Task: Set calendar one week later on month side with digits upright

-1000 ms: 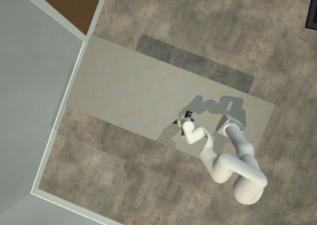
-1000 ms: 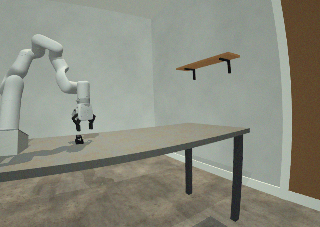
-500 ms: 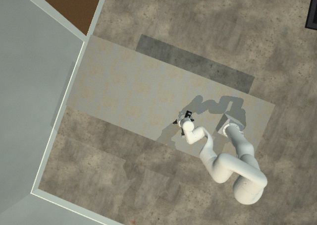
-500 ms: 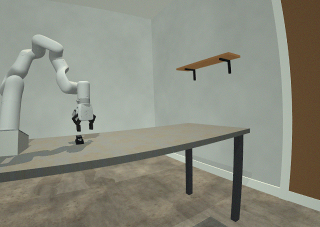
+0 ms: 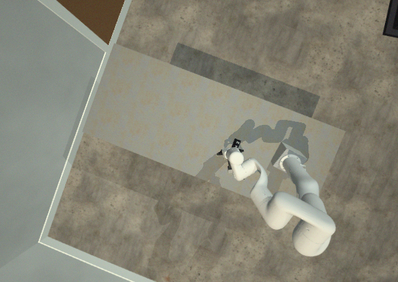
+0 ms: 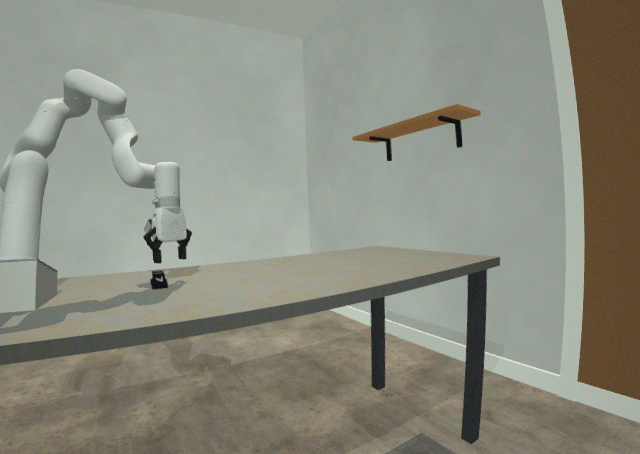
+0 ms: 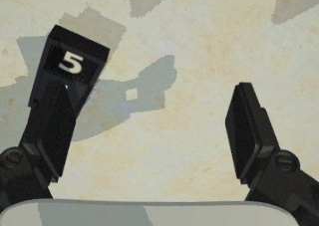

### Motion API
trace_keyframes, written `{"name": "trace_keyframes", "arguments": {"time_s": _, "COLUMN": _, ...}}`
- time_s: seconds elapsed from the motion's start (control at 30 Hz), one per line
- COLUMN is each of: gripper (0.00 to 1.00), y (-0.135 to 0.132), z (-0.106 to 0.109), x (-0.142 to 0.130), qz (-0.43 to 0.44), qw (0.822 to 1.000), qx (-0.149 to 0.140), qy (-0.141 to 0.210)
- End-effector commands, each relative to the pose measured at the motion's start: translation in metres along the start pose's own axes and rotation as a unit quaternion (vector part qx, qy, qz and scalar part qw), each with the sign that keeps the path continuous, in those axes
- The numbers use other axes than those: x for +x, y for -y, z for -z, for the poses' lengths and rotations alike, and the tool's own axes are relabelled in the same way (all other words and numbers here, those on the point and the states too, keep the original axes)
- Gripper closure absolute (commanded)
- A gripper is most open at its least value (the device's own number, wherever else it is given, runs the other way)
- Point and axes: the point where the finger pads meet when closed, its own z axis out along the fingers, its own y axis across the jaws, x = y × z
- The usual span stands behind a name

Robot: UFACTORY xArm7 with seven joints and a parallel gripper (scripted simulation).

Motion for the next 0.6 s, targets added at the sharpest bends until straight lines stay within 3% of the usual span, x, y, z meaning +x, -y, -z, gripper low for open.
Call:
{"name": "trace_keyframes", "arguments": {"time_s": 0.0, "gripper": 0.0, "y": 0.0, "z": 0.001, "x": -0.002, "qz": -0.04, "qw": 0.999, "qx": -0.002, "qy": 0.001}}
{"name": "trace_keyframes", "arguments": {"time_s": 0.1, "gripper": 0.0, "y": 0.001, "z": 0.001, "x": -0.004, "qz": -0.102, "qw": 0.995, "qx": -0.002, "qy": 0.001}}
{"name": "trace_keyframes", "arguments": {"time_s": 0.43, "gripper": 0.0, "y": 0.007, "z": 0.001, "x": -0.014, "qz": -0.14, "qw": 0.99, "qx": -0.002, "qy": 0.001}}
{"name": "trace_keyframes", "arguments": {"time_s": 0.57, "gripper": 0.0, "y": 0.008, "z": 0.001, "x": -0.016, "qz": -0.211, "qw": 0.978, "qx": -0.002, "qy": 0.0}}
